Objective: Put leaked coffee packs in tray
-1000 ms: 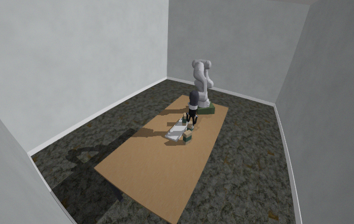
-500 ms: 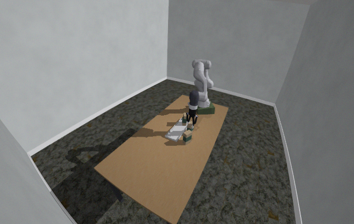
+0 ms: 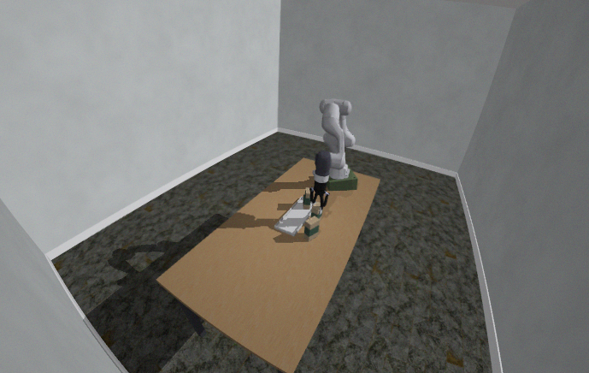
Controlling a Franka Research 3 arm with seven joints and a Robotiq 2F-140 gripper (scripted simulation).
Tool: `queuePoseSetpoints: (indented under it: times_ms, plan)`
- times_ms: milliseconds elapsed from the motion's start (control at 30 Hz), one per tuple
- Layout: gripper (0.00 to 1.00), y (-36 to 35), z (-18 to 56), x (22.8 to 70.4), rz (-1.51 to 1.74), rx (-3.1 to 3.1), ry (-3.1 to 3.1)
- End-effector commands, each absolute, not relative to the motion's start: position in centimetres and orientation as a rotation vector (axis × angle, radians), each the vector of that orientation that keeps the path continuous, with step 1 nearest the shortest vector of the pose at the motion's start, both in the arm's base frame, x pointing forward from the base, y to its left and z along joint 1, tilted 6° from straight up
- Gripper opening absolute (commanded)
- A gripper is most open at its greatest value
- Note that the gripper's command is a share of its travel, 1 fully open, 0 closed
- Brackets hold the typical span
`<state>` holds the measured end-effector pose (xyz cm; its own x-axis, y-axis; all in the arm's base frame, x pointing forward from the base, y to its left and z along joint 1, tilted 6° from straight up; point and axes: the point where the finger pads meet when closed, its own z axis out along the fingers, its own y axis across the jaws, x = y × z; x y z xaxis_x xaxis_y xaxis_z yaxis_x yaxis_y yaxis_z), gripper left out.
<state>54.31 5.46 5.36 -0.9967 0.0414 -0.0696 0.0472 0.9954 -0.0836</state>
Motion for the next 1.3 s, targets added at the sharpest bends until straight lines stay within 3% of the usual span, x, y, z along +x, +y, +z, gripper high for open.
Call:
queuePoseSetpoints:
  times_ms: [0, 567, 600, 1267]
  plan:
    - [0.23, 5.47, 5.25, 54.28, -0.132, 0.076, 3.069]
    - [0.23, 5.47, 5.25, 54.28, -0.132, 0.076, 3.069]
    - [0.53, 5.47, 5.25, 54.28, -0.132, 0.076, 3.069]
    - [0.53, 5.47, 5.25, 54.28, -0.132, 0.076, 3.069]
